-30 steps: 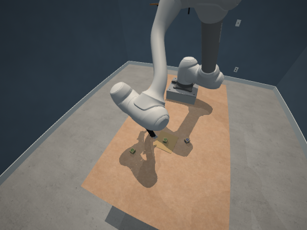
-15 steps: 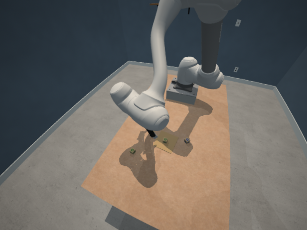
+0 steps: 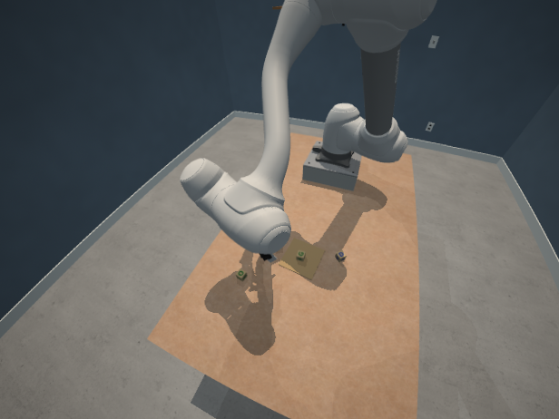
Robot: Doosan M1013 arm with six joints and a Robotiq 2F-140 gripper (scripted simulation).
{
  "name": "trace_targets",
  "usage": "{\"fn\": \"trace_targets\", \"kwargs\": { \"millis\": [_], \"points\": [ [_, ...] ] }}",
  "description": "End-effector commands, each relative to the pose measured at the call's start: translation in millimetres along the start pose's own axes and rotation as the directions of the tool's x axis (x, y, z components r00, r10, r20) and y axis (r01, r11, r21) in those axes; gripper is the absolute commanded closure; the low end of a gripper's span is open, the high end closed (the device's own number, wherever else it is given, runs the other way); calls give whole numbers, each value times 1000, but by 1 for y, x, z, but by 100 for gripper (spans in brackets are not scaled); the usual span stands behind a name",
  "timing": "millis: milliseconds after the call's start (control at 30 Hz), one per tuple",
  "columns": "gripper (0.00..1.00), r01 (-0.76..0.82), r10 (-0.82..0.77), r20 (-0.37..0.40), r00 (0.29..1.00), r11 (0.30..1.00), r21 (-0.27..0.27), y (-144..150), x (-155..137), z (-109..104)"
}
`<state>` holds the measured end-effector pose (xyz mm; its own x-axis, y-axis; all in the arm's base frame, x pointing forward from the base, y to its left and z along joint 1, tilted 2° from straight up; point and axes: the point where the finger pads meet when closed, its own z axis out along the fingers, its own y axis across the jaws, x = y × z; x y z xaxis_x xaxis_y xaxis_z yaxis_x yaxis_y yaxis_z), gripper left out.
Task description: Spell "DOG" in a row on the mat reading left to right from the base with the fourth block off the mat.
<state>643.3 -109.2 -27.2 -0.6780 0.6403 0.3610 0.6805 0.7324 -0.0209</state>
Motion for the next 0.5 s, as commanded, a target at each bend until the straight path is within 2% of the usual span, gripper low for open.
{"fn": "trace_targets", "kwargs": {
  "millis": [0,233,467],
  "points": [
    [0,0,0,-3,1000,1000,1,23,-52,-19],
    [0,0,0,-3,1000,1000,2,49,-119,-41],
    [0,0,0,-3,1000,1000,2,49,-121,-41]
  ]
}}
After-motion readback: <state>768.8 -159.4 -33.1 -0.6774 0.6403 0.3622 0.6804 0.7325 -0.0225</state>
